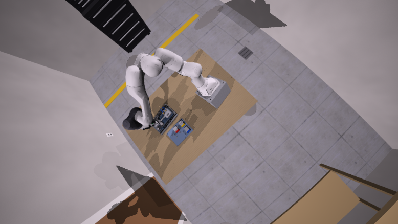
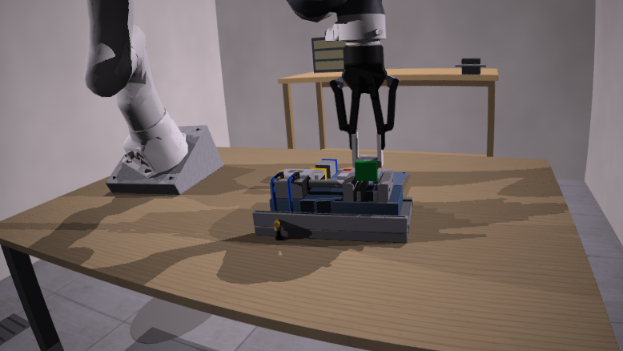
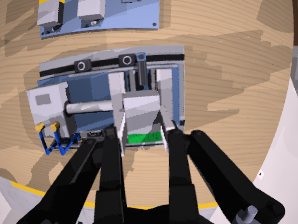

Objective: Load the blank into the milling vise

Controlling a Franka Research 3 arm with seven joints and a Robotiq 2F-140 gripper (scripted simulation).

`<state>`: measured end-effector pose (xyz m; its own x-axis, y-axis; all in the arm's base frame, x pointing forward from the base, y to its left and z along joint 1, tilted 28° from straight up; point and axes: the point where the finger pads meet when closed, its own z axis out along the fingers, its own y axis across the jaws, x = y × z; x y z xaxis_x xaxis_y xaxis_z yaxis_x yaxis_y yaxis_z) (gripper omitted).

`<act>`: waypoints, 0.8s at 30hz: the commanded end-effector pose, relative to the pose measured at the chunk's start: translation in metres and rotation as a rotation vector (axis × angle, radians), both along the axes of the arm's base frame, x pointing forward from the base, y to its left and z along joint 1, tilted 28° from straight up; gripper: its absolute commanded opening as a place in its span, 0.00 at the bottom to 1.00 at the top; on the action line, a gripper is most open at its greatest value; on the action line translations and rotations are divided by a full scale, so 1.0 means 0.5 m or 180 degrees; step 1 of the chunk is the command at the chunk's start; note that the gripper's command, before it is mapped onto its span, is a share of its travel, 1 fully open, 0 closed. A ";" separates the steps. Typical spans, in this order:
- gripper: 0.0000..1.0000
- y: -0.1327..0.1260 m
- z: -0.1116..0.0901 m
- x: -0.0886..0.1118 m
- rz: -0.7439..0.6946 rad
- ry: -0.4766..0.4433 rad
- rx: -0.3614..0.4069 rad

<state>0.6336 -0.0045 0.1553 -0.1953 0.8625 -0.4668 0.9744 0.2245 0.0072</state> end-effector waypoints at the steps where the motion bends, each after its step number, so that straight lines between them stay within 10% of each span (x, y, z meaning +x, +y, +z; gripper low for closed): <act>1: 0.00 0.007 0.009 0.003 -0.0003 -0.0021 0.0010; 24: 0.00 0.009 0.011 0.002 -0.0003 -0.0021 0.0010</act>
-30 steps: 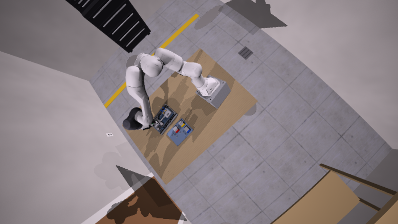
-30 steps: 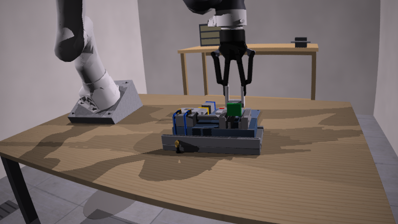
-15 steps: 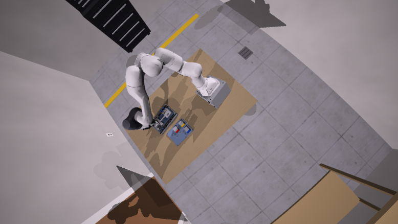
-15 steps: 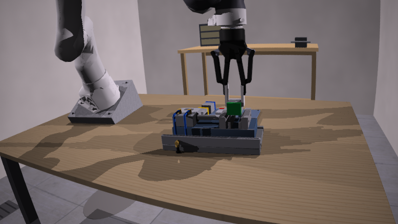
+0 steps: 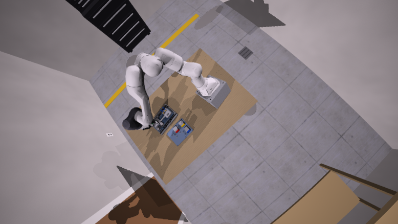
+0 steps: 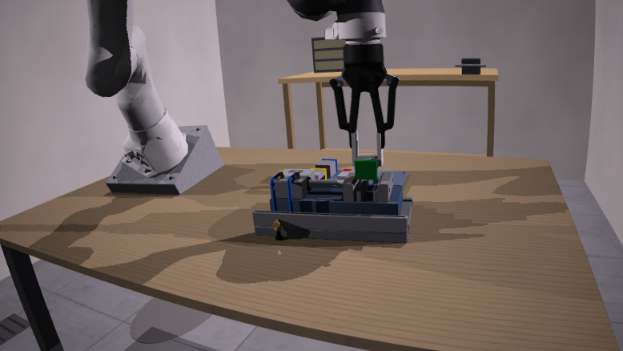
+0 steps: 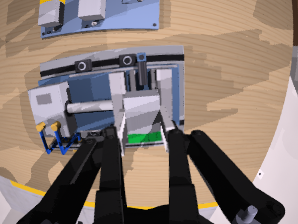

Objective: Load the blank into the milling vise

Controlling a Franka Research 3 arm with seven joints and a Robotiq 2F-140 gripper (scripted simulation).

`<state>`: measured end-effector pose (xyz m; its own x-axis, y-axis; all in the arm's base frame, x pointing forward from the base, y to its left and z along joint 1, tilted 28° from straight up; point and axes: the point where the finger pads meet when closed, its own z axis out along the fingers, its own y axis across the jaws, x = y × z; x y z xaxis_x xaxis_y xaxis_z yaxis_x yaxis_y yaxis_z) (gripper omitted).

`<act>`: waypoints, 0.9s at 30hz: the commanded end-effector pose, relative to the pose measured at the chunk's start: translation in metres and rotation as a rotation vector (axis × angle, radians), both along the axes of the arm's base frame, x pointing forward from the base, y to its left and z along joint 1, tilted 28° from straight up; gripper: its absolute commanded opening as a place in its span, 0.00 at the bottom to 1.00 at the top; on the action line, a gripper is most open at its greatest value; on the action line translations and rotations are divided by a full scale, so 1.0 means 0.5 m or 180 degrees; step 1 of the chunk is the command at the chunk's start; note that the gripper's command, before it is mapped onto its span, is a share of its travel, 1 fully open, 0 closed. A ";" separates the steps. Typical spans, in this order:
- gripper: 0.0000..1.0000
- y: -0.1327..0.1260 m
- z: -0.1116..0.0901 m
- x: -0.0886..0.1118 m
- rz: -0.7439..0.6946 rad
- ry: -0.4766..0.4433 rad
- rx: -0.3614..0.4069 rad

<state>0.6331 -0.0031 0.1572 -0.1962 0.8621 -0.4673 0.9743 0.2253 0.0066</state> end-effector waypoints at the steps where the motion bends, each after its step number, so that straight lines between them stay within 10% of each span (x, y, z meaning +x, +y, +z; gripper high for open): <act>1: 0.00 0.006 0.007 0.003 -0.0006 -0.0023 0.0012; 27: 0.00 -0.004 -0.008 -0.002 -0.0006 -0.0023 0.0012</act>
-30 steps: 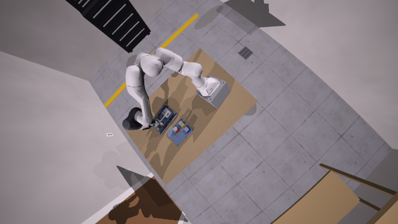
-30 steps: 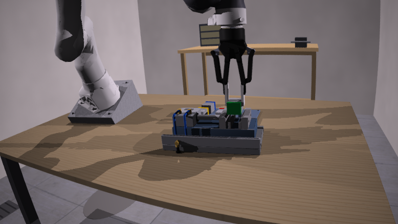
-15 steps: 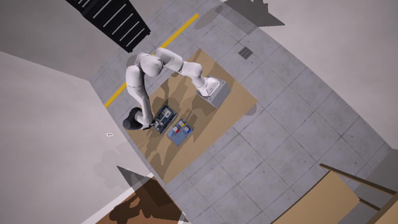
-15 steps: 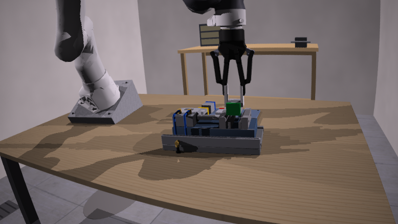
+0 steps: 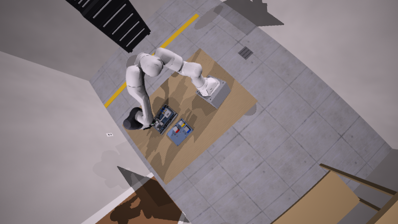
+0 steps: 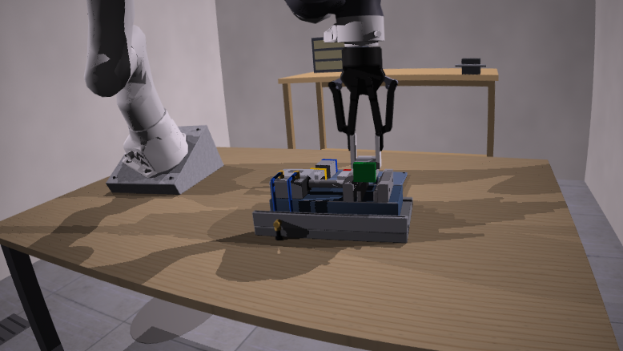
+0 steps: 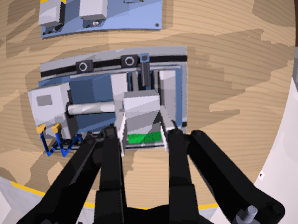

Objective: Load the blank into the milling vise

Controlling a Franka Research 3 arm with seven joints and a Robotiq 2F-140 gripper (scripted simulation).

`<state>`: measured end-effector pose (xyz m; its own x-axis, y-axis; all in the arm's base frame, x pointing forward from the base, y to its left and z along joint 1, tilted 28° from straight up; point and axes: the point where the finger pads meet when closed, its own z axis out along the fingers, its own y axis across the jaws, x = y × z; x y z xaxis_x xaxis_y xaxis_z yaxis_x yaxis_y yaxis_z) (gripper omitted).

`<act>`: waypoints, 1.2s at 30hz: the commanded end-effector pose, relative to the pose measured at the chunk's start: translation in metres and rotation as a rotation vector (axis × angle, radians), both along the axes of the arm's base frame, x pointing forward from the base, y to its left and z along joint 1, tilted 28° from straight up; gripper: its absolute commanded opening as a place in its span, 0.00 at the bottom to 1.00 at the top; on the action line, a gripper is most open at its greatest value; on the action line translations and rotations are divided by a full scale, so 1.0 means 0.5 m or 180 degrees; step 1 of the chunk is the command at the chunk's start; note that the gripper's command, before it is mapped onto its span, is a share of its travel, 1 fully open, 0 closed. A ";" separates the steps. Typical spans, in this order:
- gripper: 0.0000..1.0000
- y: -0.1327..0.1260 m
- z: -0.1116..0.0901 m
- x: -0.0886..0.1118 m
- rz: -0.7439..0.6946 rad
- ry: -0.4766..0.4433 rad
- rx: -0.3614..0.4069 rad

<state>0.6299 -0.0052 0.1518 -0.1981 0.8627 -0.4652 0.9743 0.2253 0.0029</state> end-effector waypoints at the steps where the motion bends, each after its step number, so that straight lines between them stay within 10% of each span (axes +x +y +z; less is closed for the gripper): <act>1: 0.00 0.001 0.003 0.004 -0.0006 -0.0036 0.0007; 36: 0.00 -0.003 -0.006 0.003 -0.0006 -0.0036 0.0007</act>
